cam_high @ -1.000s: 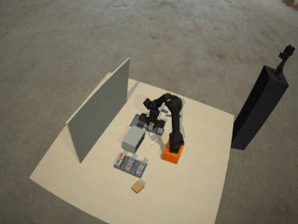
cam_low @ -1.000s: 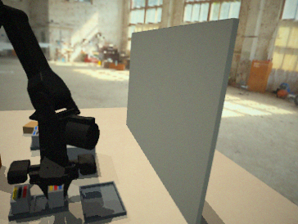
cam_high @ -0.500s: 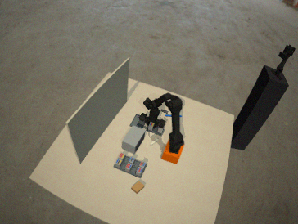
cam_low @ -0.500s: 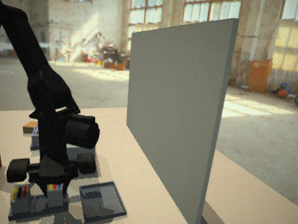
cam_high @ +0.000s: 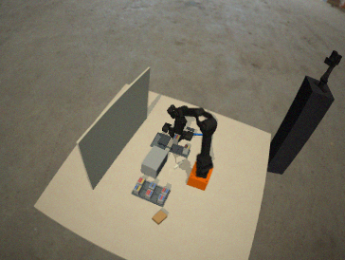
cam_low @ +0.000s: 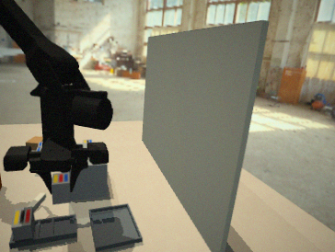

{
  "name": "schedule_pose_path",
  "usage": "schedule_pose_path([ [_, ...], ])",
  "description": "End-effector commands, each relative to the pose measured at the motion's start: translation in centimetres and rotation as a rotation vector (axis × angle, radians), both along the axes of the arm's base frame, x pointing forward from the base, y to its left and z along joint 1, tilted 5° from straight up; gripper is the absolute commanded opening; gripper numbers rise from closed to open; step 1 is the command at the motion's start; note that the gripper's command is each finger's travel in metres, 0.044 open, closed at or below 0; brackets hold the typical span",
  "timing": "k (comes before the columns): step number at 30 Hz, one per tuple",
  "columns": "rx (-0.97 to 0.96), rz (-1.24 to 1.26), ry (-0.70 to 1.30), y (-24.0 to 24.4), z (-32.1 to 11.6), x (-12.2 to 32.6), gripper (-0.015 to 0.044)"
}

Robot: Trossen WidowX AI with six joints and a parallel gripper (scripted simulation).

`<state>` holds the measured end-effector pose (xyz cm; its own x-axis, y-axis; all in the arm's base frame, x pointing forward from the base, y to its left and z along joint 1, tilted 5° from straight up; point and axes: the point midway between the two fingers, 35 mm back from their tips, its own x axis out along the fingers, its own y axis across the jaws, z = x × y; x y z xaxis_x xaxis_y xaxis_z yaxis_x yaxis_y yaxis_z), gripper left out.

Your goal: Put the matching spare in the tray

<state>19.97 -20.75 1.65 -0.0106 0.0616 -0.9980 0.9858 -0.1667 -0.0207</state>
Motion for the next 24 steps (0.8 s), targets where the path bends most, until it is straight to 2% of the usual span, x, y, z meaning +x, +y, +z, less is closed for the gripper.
schedule_pose_path([
  [1, 0.000, 0.000, 0.000, 0.0, 0.1, 0.0, 0.0000],
  [13, 0.001, 0.003, -0.001, -1.0, 7.2, -0.6, 0.0000],
  [18, 0.001, 0.004, -0.001, -1.0, 7.6, -0.6, 0.0000],
  [24, 0.000, 0.004, -0.003, -1.9, 7.9, 1.3, 0.0000],
])
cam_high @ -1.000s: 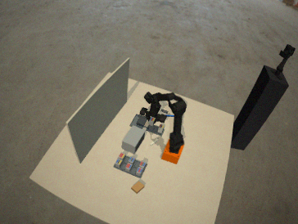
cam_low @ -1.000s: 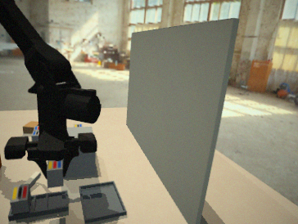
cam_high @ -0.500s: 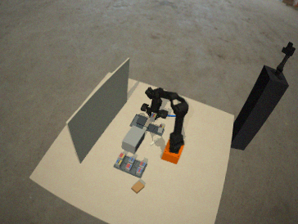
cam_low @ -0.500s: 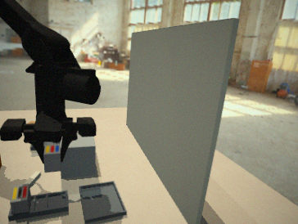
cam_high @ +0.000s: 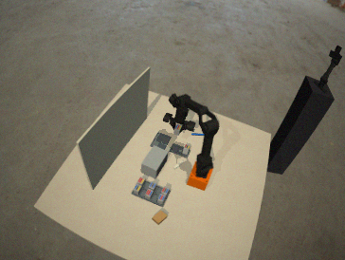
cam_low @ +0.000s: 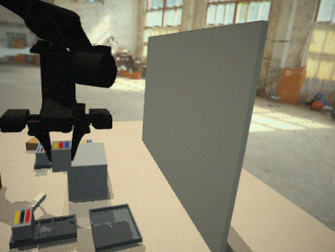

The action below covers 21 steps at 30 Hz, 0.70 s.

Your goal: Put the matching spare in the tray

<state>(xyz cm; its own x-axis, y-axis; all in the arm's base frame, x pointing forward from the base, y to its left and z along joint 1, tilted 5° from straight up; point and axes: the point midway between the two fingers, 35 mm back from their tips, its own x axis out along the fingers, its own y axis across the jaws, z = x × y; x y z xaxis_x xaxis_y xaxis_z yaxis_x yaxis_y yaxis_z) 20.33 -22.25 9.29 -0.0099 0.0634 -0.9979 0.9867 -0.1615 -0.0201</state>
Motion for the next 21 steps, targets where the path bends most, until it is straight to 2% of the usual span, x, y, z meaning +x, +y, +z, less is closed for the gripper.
schedule_pose_path([
  [1, -0.002, -0.002, -0.002, -0.5, 0.3, 1.4, 0.0000],
  [21, -0.003, -0.002, -0.009, -2.5, 0.1, 9.0, 0.0000],
])
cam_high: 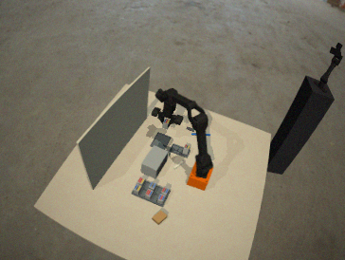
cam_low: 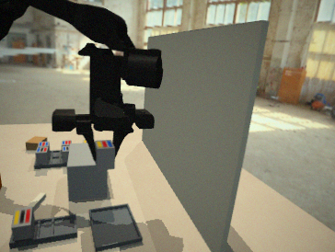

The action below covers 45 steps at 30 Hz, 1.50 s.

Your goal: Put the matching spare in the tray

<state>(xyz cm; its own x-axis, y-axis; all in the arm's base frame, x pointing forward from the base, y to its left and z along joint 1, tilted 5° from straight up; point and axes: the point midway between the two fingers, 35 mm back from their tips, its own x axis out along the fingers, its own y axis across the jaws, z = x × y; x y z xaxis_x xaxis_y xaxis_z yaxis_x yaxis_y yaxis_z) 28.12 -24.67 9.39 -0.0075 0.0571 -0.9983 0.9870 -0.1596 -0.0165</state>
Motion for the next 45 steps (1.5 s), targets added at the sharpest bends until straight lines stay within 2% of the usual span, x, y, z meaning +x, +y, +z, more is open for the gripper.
schedule_pose_path([
  [1, 0.003, -0.004, -0.006, -0.2, -0.1, 1.6, 0.0000],
  [45, 0.003, -0.003, -0.007, -0.3, -4.4, 2.8, 0.0000],
])
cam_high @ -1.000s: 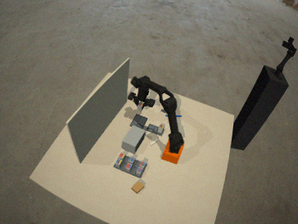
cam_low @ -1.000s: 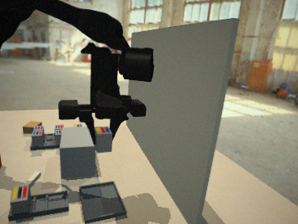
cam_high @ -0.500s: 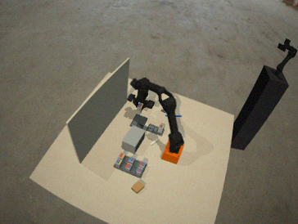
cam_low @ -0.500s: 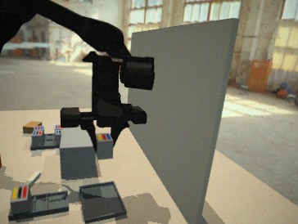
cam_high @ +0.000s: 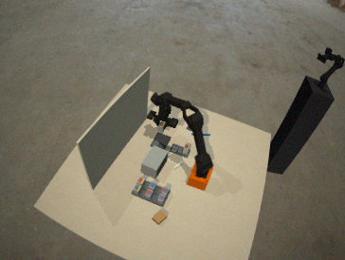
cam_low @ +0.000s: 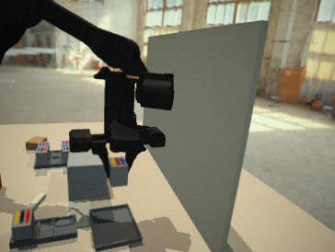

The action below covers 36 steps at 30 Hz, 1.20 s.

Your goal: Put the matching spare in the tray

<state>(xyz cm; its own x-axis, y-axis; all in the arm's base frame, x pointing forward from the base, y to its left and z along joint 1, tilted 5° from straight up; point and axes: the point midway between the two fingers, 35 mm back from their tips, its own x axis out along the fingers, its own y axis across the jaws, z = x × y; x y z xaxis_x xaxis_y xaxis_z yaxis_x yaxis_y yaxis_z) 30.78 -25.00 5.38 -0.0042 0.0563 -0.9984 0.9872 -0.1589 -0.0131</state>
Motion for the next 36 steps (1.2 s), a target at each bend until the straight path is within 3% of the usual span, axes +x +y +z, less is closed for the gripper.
schedule_pose_path([
  [1, 0.004, -0.004, -0.004, 0.1, -0.5, 0.1, 0.0000],
  [36, 0.004, -0.004, -0.004, 0.2, -4.3, 0.2, 0.0000],
])
